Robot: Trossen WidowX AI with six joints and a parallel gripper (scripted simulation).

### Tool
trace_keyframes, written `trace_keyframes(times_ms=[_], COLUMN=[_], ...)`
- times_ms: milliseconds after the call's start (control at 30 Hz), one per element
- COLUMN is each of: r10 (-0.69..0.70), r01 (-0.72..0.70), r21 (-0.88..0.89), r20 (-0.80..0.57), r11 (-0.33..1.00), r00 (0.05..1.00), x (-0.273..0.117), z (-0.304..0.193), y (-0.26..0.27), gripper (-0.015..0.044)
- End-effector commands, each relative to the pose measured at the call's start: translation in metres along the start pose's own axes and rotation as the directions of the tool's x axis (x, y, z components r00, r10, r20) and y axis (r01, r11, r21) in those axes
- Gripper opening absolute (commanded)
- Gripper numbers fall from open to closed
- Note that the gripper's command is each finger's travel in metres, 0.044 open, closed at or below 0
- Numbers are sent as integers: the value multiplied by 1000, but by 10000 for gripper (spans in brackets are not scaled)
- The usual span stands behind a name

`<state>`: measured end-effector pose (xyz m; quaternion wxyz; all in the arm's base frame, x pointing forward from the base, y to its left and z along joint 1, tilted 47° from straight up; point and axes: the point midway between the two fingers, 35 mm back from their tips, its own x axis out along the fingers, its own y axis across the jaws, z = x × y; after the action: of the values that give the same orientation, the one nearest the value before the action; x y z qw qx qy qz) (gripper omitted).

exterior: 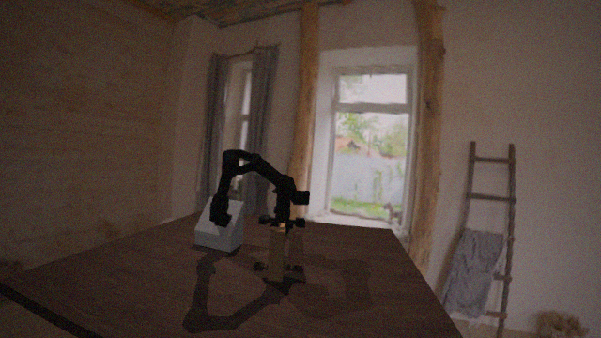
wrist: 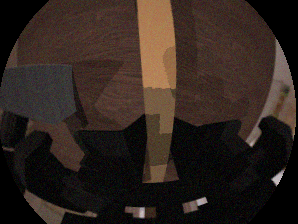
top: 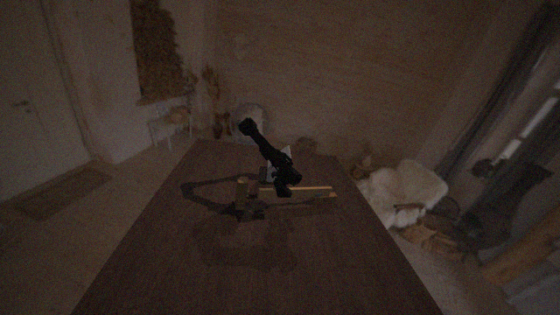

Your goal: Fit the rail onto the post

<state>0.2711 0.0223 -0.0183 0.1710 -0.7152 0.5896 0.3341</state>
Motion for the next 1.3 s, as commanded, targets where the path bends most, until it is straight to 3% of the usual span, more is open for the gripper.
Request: trace_keyframes(times_ms=[0, 1267], r10=[-1, -1], r01=[1, 1], r21=[-1, -1], r20=[4, 4], r11=[1000, 1000], r00=[1000, 1000], x=[1, 1], z=[1, -5], y=[0, 1], gripper=[0, 0])
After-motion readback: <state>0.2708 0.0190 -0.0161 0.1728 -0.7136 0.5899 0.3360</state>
